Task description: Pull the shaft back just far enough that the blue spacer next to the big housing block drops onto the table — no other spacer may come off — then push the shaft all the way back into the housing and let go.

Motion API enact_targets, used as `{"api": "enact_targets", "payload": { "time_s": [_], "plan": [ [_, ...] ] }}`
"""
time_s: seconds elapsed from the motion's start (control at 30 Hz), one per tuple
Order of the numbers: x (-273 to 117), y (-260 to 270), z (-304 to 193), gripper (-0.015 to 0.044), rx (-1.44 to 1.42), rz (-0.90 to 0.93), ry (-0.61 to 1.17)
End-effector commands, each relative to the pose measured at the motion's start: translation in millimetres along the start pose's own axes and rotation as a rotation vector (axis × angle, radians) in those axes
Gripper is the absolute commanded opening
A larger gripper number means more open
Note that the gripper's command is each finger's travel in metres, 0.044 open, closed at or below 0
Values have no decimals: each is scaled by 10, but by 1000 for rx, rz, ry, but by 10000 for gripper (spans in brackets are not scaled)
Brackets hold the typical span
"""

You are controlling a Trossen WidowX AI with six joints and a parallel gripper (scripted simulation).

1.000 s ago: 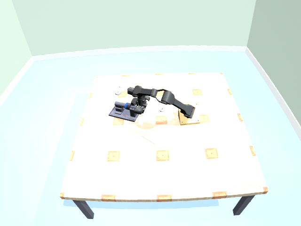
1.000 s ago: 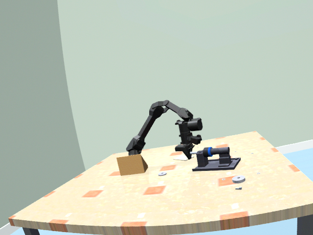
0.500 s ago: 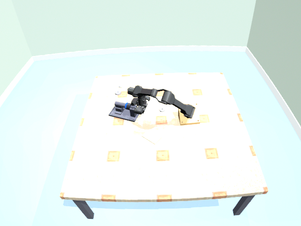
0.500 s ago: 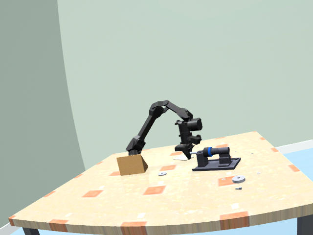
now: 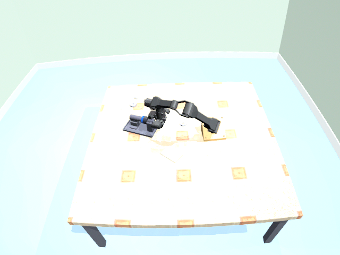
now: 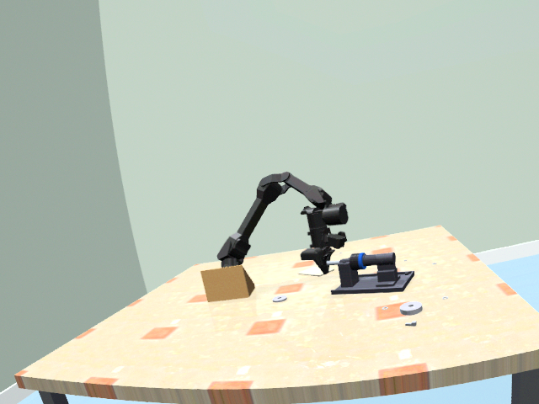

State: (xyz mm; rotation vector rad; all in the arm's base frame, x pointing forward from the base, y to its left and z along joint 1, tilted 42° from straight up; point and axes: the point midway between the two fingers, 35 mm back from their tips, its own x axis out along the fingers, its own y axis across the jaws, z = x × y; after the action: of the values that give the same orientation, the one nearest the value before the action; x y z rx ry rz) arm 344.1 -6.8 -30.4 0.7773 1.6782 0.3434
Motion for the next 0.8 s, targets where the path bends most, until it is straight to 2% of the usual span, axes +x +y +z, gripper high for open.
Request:
{"api": "enact_targets", "payload": {
  "time_s": [0.0, 0.77],
  "plan": [
    [-5, 4, -11, 0, -4, -1, 0],
    [-5, 3, -32, 0, -4, -1, 1]
  ]
}}
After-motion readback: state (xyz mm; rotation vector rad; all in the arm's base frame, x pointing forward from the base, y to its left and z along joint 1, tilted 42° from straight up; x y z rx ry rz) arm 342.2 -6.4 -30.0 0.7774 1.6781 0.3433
